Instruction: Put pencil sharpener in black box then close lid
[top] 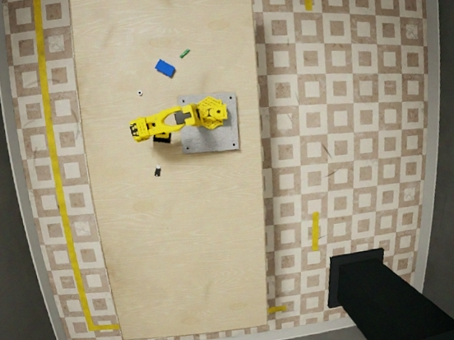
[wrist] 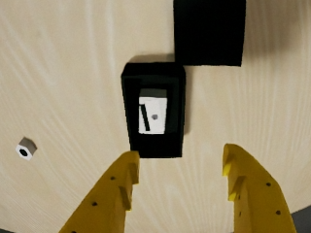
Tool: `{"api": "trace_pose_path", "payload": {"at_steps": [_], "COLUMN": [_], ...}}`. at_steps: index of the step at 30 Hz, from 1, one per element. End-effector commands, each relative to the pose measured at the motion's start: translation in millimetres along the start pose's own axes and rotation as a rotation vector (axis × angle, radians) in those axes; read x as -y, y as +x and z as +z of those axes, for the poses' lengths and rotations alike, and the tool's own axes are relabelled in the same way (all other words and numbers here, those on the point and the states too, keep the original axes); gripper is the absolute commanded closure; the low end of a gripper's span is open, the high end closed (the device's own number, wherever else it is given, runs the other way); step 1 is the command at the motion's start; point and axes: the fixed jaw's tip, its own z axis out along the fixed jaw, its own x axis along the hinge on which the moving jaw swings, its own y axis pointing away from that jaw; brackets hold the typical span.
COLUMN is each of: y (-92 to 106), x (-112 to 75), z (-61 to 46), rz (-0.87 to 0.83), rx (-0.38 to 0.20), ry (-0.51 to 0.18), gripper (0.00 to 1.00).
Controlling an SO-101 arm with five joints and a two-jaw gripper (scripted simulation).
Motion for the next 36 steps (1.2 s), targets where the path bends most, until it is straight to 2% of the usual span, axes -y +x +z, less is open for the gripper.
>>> {"api": "trace_pose_path", "payload": {"at_steps": [1,16,36], "y": [-9.7,-47.1,-49.1], "x": [5.7,14.2,14.4], "z": [-2.5,-0.5,-0.2], "rz": [-0.001,-0.004,-0.004], "rx": [-0.016,-0.016,-0.016], "ry": [0.008,0.007,0.007], "gripper": [0.79,0.72,0.72]}}
